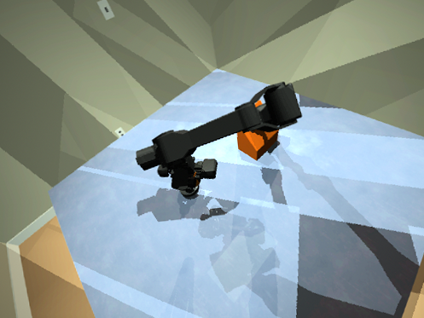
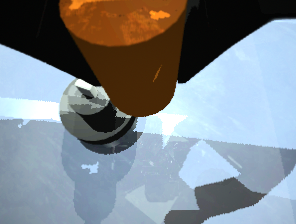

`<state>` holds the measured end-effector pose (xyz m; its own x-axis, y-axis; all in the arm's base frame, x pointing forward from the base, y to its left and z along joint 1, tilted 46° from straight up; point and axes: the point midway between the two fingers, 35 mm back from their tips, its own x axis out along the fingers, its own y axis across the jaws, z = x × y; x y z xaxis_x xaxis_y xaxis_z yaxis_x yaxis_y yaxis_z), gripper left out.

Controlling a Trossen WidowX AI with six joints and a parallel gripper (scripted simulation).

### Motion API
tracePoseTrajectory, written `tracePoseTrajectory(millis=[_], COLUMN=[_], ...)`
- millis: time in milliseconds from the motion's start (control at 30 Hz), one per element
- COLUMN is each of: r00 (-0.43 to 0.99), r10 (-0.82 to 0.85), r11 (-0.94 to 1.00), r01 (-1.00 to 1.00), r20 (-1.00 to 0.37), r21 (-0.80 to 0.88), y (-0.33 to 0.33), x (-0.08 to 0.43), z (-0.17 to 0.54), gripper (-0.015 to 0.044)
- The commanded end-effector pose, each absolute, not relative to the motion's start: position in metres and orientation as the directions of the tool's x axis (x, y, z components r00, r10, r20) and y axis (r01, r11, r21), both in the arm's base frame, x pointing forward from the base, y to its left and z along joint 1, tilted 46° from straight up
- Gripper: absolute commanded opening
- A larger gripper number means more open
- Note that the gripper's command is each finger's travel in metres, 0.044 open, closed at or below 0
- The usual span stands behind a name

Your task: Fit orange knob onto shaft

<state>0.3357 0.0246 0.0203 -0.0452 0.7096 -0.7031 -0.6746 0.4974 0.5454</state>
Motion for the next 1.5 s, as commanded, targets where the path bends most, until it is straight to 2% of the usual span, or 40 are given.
tracePoseTrajectory(millis=[0, 600, 933, 1467], r00=[-0.04, -0.039, -0.039, -0.039], r10=[0.706, 0.706, 0.707, 0.707], r11=[0.501, 0.5, 0.502, 0.499], r01=[-0.678, -0.679, -0.676, -0.68], r20=[-0.707, -0.707, -0.706, -0.706], r21=[0.538, 0.537, 0.54, 0.537], y=[0.017, -0.002, 0.015, 0.017], x=[0.341, 0.352, 0.351, 0.352], z=[0.009, -0.04, -0.057, -0.057], gripper=[0.0, 0.0, 0.0, 0.0])
